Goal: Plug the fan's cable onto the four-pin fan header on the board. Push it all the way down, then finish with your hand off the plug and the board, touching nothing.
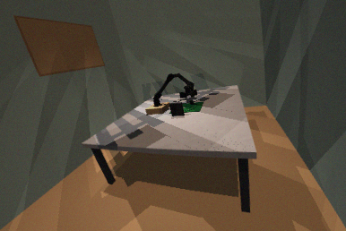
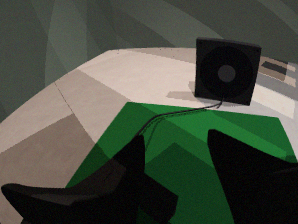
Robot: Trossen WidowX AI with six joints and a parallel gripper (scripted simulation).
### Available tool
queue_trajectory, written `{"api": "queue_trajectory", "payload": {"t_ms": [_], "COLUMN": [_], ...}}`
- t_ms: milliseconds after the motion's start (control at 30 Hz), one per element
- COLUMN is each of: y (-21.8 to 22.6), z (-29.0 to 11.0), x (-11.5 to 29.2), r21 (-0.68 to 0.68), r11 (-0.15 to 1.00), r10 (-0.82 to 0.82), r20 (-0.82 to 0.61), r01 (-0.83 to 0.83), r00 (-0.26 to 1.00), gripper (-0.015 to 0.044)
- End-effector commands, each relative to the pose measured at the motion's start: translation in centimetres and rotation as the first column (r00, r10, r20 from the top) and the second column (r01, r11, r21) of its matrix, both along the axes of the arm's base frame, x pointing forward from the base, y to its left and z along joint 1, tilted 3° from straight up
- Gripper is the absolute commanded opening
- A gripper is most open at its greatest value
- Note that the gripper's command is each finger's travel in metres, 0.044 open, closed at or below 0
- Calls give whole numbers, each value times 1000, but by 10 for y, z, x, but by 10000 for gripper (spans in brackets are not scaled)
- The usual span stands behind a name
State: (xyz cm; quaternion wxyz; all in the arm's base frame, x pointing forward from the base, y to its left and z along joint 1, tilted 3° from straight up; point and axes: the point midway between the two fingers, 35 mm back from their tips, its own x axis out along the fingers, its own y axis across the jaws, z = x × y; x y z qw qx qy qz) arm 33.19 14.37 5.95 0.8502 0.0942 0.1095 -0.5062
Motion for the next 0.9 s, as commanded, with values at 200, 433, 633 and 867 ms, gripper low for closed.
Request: {"api": "queue_trajectory", "payload": {"t_ms": [200,433,633,867], "y": [-23,-35,-40,-42], "z": [-6,-11,-15,-17], "x": [-5,-8,-10,-9], "r21": [117,224,322,443], "r11": [981,941,892,820], "r10": [-138,-184,-177,-119], "r20": [-159,-291,-394,-489], "r01": [157,254,316,364], "r00": [978,939,902,864], "gripper": [205,205,205,205]}}
